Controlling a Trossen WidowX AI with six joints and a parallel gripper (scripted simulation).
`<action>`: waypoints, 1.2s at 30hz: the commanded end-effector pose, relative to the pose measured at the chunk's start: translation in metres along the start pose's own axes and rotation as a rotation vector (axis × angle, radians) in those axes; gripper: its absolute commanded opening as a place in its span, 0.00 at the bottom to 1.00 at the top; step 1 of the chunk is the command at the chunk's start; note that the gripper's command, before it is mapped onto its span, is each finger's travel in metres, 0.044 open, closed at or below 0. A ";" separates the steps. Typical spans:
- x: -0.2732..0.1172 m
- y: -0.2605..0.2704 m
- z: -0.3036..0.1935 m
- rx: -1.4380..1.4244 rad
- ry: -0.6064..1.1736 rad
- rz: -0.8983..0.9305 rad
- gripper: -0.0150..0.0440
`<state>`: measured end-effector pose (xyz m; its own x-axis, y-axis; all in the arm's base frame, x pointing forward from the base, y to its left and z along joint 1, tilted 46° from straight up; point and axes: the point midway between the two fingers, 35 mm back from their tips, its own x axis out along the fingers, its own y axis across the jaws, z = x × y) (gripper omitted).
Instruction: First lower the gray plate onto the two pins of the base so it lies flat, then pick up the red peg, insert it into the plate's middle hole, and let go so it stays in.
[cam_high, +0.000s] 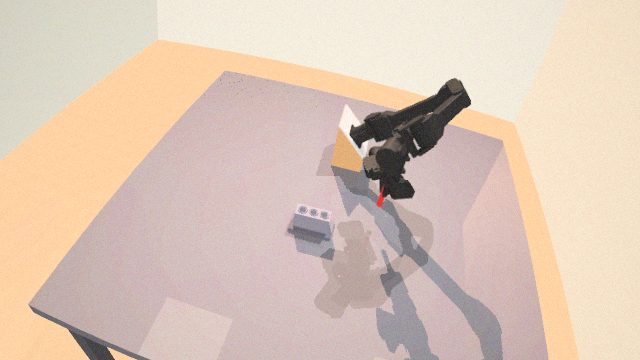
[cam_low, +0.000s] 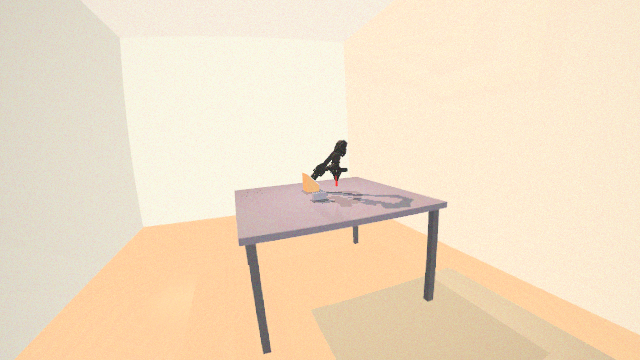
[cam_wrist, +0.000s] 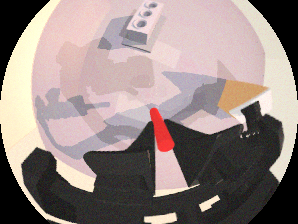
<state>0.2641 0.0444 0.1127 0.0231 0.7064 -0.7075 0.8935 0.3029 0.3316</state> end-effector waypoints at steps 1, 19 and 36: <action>0.000 0.002 0.012 -0.002 -0.003 -0.005 0.25; -0.004 0.010 0.065 -0.005 -0.007 -0.007 0.25; -0.004 0.009 0.118 -0.006 -0.006 -0.006 0.25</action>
<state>0.3219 -0.0251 0.0530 0.0255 0.7019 -0.7119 0.8913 0.3065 0.3342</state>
